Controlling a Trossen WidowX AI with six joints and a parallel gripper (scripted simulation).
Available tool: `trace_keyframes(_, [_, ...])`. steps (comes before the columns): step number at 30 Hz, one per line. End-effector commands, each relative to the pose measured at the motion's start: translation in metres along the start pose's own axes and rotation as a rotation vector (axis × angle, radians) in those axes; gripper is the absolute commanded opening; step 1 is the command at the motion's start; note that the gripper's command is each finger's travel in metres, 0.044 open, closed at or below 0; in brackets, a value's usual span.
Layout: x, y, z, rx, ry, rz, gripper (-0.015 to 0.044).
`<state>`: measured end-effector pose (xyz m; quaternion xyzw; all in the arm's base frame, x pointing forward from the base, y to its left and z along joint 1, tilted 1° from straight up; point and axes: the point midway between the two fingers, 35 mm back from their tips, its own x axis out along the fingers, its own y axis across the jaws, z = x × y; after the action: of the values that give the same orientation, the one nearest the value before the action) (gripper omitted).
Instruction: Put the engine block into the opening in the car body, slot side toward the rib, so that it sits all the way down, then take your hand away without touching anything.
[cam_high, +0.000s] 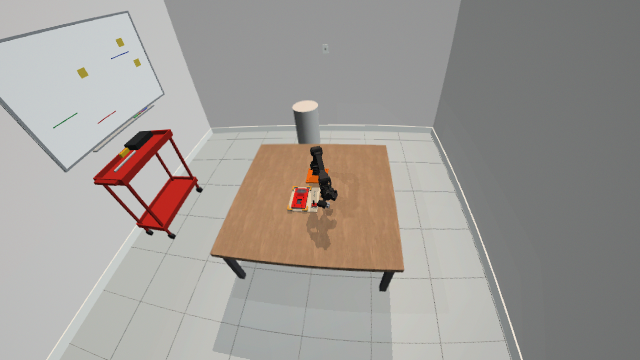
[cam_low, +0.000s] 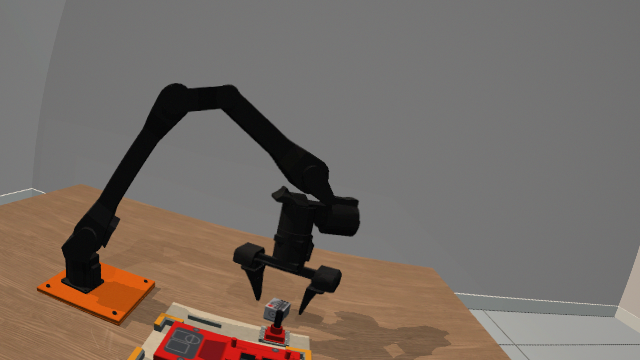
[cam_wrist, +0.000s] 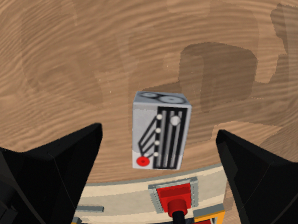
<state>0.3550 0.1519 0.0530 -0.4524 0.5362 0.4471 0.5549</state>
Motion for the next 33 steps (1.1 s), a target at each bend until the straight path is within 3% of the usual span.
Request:
trace_keyframes(1, [0.005, 0.001, -0.002, -0.004, 0.009, 0.006, 0.0309])
trace_keyframes(8, [0.005, 0.001, -0.002, -0.004, 0.009, 0.006, 0.0125])
trace_keyframes(15, [0.005, 0.001, -0.002, -0.004, 0.009, 0.006, 0.0078])
trace_keyframes(18, [0.002, 0.001, -0.001, -0.004, 0.009, 0.006, 0.0])
trace_keyframes(33, [-0.045, -0.005, 0.007, -0.004, 0.008, 0.006, 0.0])
